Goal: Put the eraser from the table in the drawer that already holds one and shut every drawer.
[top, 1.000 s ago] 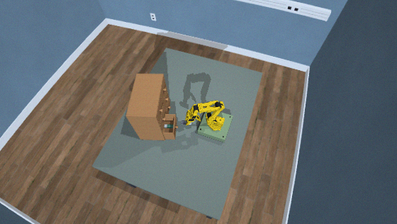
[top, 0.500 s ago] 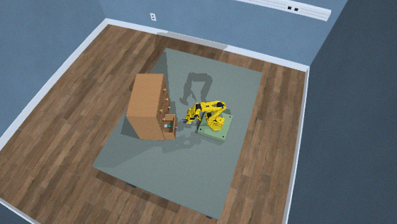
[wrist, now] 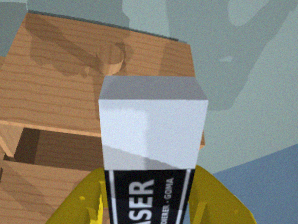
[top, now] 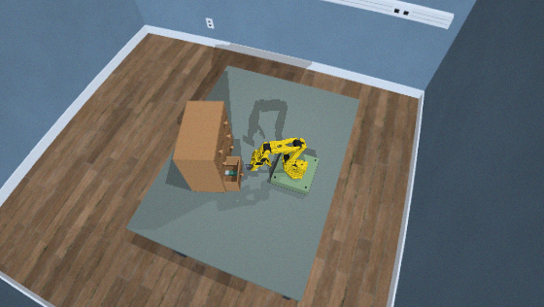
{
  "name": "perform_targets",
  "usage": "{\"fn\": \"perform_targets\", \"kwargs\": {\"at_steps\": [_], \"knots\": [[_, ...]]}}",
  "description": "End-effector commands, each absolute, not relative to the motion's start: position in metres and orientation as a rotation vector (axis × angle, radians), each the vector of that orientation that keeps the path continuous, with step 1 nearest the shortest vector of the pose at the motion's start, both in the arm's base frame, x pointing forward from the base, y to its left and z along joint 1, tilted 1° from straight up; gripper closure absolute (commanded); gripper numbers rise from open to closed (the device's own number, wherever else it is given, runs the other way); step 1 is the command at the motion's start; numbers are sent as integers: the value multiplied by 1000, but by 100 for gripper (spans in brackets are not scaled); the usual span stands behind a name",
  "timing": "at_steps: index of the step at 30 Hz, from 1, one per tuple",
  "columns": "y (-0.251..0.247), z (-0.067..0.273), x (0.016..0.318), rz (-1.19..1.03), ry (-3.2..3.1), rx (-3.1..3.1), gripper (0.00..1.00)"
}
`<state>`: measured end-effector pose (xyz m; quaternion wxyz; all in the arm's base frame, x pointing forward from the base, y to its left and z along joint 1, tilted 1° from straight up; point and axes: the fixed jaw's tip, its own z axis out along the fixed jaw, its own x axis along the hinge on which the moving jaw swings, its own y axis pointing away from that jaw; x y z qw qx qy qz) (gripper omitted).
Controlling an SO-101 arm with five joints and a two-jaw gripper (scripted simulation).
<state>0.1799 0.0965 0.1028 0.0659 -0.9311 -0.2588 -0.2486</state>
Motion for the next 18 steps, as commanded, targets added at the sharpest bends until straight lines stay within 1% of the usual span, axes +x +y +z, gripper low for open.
{"fn": "perform_targets", "kwargs": {"at_steps": [1,11,18], "knots": [[99,106,187,-770,-777,-2801,100],[110,105,205,-769,-777,-2801,100],[110,105,205,-769,-778,-2801,100]]}}
